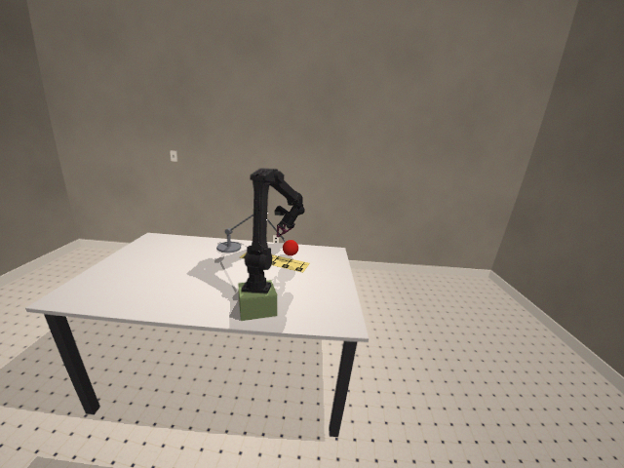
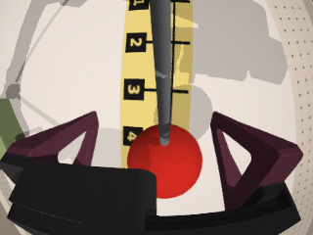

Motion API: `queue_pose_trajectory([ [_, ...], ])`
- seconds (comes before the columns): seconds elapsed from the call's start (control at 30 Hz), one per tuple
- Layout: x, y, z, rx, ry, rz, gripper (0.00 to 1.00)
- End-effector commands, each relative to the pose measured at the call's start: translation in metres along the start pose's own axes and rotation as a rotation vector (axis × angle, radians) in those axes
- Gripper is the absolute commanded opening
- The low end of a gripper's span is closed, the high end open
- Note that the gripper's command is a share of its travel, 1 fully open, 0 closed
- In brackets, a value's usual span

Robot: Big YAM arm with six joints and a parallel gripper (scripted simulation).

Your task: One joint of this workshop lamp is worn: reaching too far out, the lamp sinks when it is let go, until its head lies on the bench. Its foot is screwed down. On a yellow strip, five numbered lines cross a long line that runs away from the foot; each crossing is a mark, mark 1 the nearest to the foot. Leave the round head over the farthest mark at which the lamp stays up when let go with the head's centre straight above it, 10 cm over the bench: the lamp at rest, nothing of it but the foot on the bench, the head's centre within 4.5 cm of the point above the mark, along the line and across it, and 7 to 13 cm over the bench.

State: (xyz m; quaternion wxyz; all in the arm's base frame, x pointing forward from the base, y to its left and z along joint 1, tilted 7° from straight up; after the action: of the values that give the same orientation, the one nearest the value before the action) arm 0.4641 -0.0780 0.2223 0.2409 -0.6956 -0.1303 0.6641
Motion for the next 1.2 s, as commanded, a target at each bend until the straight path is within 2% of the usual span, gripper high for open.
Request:
queue_pose_trajectory([
  [0.0, -0.033, -0.004, -0.001, -0.019, 0.035, 0.003, 1.0],
  [0.27, -0.067, -0.004, 0.003, -0.019, 0.035, 0.003, 1.0],
  [0.33, -0.067, -0.004, 0.003, -0.019, 0.035, 0.003, 1.0],
  [0.83, -0.103, 0.007, 0.018, 0.028, -0.013, -0.002, 1.0],
  [1.17, -0.118, 0.002, 0.01, 0.049, -0.036, -0.006, 1.0],
])
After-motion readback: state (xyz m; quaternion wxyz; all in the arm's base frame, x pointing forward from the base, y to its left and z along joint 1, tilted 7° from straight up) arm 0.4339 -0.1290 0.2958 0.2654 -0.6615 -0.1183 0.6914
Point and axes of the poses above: the point where the finger pads meet when closed, its own x axis out along the fingers, its own z axis across the jaws, y = z × x, the point moved 10 cm from there along -x, back along the fingers, and after that the axes turned 3 degrees about -x, right-handed, at the moved point
